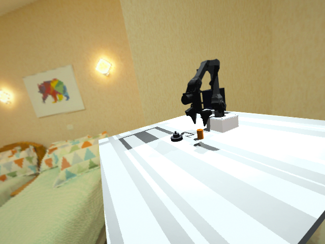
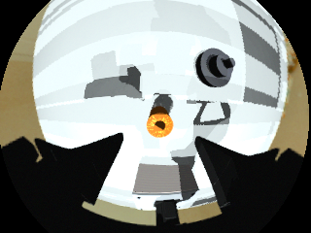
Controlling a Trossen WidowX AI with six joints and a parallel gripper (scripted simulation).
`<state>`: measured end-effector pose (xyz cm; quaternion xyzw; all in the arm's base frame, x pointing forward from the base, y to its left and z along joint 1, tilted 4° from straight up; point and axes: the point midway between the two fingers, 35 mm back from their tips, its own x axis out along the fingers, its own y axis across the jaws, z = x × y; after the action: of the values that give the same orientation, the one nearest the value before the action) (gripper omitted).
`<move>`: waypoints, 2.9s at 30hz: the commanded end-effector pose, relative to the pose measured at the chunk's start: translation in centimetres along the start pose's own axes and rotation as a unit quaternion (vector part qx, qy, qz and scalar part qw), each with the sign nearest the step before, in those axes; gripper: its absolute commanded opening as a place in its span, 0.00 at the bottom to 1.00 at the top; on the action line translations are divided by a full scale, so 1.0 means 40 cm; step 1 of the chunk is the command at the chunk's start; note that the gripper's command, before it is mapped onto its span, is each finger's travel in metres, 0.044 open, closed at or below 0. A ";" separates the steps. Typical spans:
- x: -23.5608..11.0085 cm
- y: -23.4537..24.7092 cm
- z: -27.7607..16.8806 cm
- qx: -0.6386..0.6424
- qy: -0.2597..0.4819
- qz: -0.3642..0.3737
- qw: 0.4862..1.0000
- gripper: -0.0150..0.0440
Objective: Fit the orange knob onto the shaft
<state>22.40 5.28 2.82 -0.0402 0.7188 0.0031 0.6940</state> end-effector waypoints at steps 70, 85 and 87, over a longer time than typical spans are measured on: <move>0.171 0.004 0.019 0.003 -0.005 -0.001 1.000 0.30; -0.082 0.034 0.029 0.003 -0.005 0.000 1.000 0.25; -0.118 0.036 0.022 0.003 -0.005 0.000 1.000 0.25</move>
<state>23.45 6.69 5.33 -0.0410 0.7191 -0.0007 0.6937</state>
